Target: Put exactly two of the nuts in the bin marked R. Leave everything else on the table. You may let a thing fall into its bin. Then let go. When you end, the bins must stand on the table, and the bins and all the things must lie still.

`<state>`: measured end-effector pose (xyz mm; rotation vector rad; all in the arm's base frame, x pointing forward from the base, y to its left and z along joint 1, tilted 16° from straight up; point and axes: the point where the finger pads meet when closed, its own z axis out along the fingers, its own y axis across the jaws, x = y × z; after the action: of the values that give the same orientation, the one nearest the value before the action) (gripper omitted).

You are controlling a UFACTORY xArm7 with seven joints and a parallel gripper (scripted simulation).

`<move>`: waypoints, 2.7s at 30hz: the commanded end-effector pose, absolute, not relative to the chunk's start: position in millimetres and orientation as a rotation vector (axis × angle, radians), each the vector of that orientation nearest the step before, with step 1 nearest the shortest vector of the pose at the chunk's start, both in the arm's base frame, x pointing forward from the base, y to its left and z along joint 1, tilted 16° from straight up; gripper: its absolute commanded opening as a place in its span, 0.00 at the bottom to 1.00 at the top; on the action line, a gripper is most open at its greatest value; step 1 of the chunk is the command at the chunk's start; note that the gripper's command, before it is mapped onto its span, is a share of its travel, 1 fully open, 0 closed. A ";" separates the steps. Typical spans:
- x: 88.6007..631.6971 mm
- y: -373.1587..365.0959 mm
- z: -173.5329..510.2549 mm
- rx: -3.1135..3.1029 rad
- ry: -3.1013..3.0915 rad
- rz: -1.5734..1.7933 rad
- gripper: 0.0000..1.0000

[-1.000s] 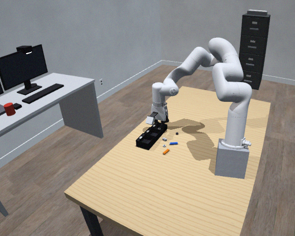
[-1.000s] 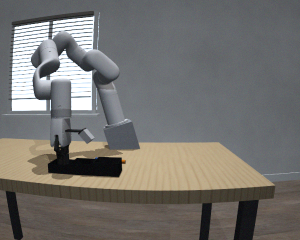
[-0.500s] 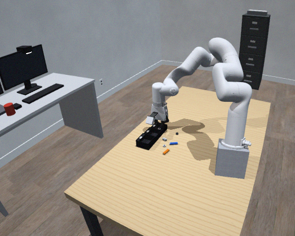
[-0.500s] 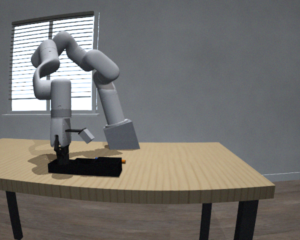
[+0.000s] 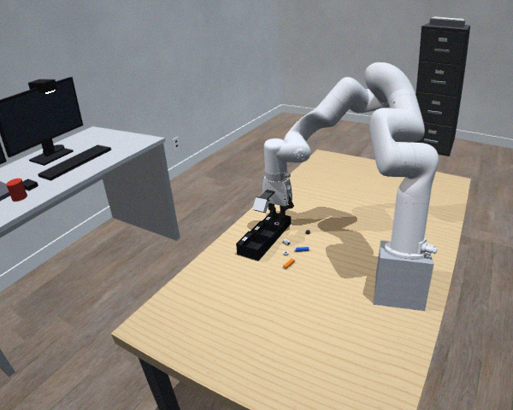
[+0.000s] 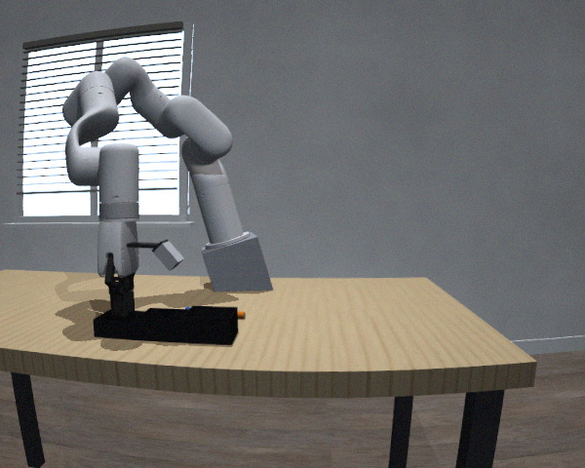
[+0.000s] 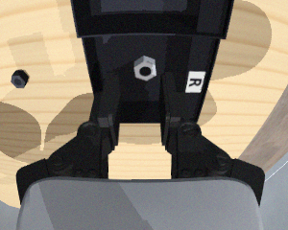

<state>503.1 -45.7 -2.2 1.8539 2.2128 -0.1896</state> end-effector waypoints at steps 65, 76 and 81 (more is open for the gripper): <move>386.3 -67.3 29.2 1.368 2.571 -0.261 0.30; 386.5 -67.2 29.1 1.368 2.571 -0.261 0.30; 386.6 -67.1 29.1 1.368 2.571 -0.261 0.30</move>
<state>385.4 -67.5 28.3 1.3699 2.5721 -0.2628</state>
